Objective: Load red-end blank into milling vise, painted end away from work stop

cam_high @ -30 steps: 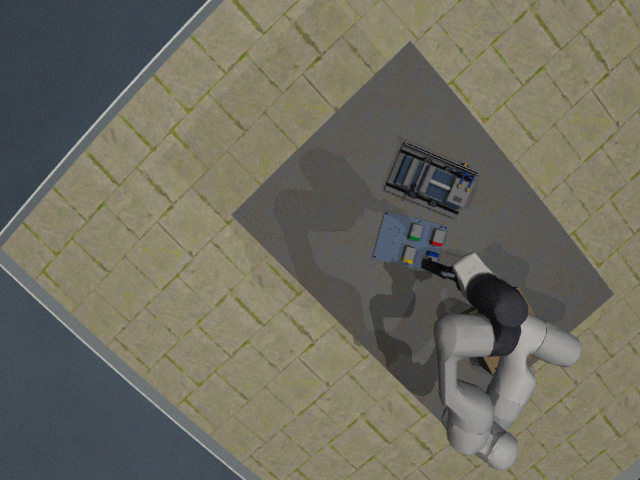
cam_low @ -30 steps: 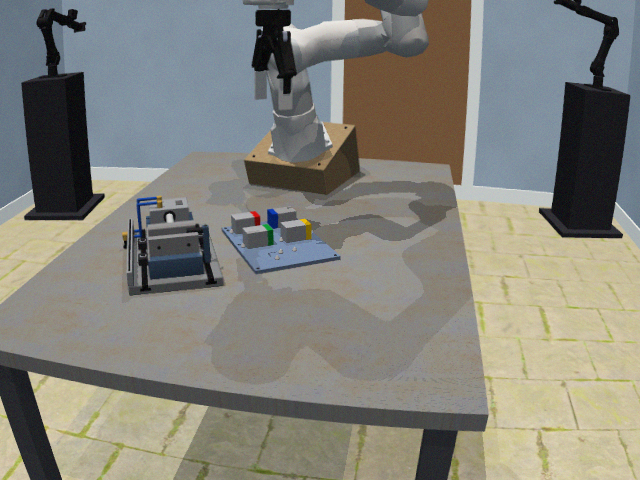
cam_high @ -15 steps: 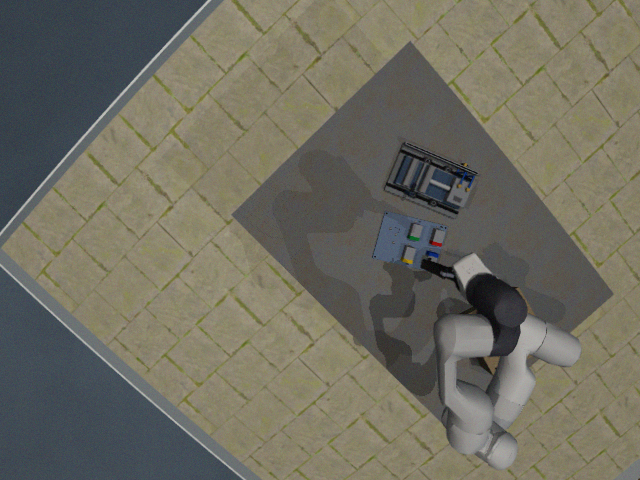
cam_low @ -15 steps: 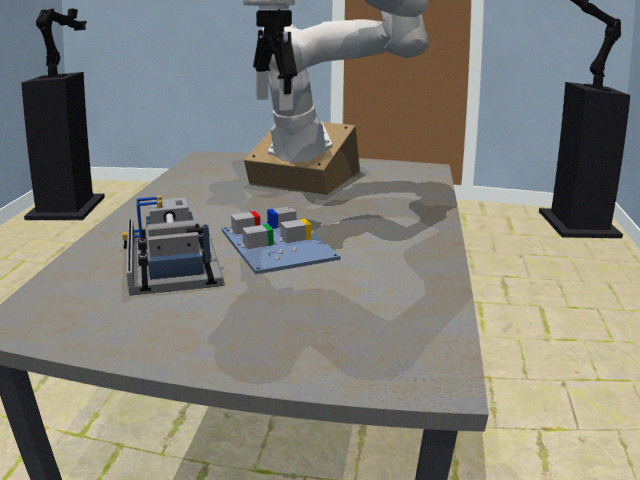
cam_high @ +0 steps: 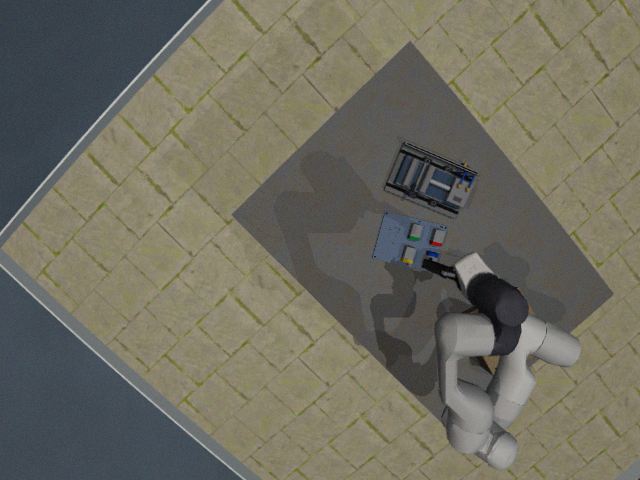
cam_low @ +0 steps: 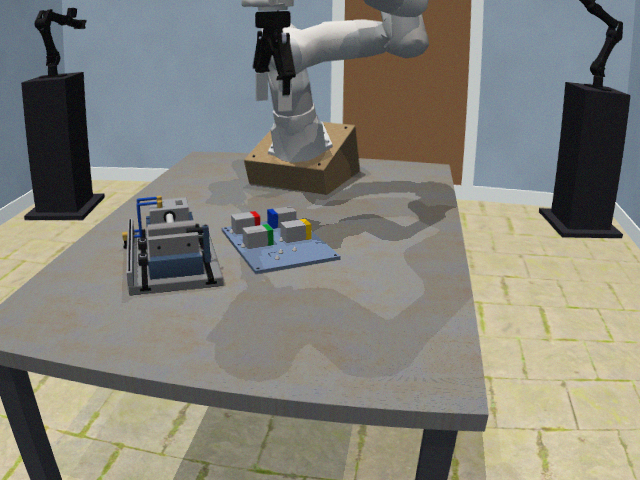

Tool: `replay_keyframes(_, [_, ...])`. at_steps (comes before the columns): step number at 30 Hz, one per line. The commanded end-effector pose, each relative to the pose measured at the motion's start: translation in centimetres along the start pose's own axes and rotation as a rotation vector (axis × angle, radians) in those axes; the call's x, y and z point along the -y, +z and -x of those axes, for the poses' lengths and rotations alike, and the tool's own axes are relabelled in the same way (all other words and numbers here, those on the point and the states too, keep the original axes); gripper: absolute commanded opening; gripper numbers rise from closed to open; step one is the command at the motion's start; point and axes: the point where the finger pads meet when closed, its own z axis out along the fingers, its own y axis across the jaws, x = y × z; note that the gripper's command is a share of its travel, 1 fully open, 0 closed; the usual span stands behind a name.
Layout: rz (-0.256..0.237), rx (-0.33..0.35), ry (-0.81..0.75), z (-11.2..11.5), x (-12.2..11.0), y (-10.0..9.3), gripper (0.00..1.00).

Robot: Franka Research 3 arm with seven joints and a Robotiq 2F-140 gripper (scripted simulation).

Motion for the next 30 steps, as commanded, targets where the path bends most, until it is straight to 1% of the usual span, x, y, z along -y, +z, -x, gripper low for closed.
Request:
replay_keyframes(1, [0.001, -0.003, 0.001, -0.11, -0.12, -0.04, 1.0])
replay_keyframes(6, [0.001, -0.003, 0.001, -0.32, -0.52, 0.0, 1.0])
replay_keyframes(30, [0.001, -0.003, 0.001, -0.44, -0.73, -0.01, 1.0])
